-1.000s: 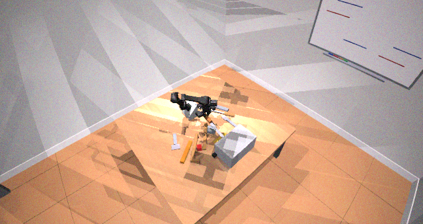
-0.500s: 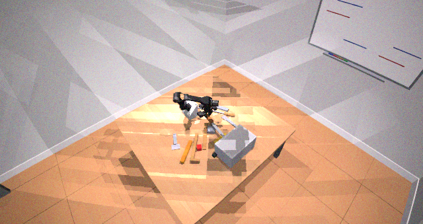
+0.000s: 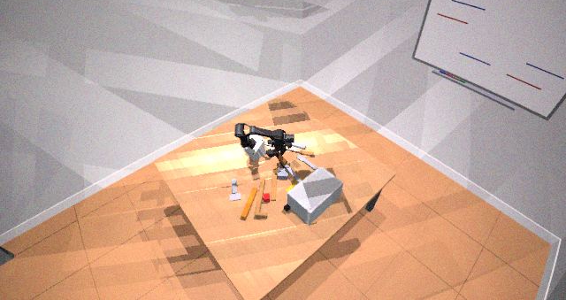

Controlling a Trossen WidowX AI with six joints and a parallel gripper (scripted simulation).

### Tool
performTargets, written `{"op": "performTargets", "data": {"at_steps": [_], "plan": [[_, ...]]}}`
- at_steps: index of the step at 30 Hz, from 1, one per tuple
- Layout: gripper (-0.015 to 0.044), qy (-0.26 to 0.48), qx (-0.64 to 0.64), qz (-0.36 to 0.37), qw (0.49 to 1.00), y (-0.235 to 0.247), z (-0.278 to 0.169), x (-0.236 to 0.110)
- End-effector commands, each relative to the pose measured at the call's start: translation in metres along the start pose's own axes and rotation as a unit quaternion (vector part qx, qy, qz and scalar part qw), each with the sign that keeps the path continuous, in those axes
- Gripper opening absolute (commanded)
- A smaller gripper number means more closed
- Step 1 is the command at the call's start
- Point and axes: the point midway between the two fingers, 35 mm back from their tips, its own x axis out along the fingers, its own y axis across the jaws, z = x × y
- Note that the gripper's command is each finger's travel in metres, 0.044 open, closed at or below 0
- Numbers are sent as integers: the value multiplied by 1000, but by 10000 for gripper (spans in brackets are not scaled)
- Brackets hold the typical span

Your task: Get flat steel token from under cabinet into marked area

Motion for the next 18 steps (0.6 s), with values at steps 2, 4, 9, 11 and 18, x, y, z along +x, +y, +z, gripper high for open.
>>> {"op": "performTargets", "data": {"at_steps": [2,4,9,11,18], "plan": [[0,5,0,0,1000,-6,1,3],[0,5,0,0,1000,-8,1,5],[0,5,0,0,1000,-13,2,10],[0,5,0,0,1000,-16,3,12],[0,5,0,0,1000,-23,4,18]]}}
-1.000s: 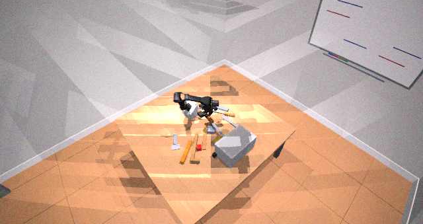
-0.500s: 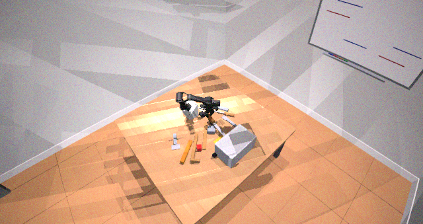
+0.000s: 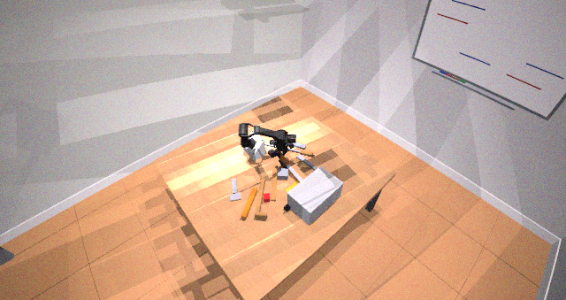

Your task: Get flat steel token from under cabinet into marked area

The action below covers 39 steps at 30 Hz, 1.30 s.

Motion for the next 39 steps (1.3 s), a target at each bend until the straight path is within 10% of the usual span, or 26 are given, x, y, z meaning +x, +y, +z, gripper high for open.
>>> {"op": "performTargets", "data": {"at_steps": [1,39], "plan": [[0,6,1,-1,1000,-5,0,2],[0,6,1,-1,1000,-38,8,33]]}}
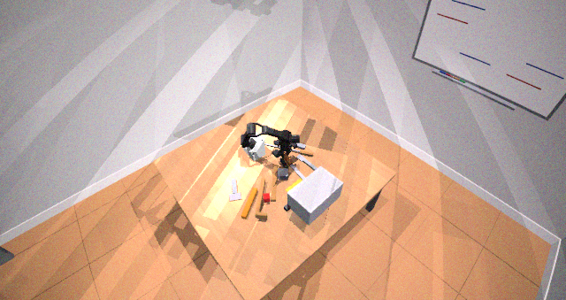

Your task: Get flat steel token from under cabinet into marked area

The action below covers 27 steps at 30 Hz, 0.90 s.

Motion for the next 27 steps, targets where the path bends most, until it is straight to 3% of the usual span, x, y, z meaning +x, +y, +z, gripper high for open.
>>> {"op": "performTargets", "data": {"at_steps": [1,27], "plan": [[0,3,1,2,1000,1,0,2],[0,3,1,3,1000,11,1,7]]}}
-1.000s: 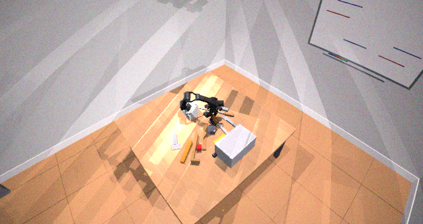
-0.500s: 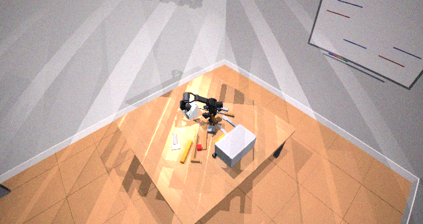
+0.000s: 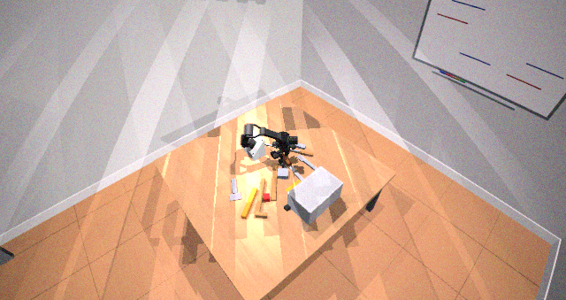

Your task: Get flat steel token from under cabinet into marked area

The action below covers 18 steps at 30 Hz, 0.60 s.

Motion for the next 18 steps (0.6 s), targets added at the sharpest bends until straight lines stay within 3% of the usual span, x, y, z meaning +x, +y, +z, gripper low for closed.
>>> {"op": "performTargets", "data": {"at_steps": [1,7,14,18], "plan": [[0,-2,-1,7,1000,-6,2,3],[0,-2,-2,7,1000,-13,2,5],[184,6,3,8,1000,-11,0,3],[200,6,3,8,1000,-11,0,3]]}}
